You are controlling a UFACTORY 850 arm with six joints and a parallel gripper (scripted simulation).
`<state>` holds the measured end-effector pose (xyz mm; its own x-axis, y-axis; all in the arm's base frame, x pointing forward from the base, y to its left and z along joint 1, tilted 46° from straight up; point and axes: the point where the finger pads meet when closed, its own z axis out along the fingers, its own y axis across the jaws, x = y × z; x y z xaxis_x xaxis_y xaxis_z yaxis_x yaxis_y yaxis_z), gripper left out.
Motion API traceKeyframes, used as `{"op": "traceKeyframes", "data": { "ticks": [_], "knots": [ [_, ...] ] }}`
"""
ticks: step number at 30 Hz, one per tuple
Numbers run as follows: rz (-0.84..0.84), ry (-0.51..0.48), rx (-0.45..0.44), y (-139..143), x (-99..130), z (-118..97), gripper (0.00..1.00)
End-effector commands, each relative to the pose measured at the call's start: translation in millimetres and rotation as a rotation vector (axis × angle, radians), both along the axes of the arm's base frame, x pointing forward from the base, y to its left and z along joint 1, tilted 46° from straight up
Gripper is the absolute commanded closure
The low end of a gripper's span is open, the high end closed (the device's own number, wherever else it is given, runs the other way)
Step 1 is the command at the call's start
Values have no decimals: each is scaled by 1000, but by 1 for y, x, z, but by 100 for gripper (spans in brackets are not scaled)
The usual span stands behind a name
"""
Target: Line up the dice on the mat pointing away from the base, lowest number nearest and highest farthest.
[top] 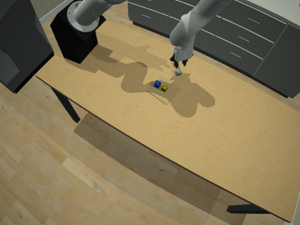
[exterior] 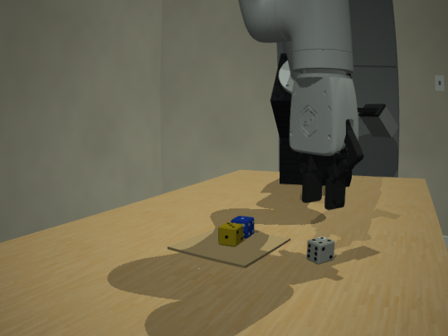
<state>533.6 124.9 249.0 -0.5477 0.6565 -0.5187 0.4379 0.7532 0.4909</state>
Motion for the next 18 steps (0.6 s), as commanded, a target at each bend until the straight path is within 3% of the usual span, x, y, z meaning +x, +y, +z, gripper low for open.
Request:
{"op": "traceKeyframes", "data": {
  "ticks": [1,18],
  "knots": [
    [0,-1,0,0,3,-3,53],
    [0,-1,0,2,20,-18,53]
  ]
}}
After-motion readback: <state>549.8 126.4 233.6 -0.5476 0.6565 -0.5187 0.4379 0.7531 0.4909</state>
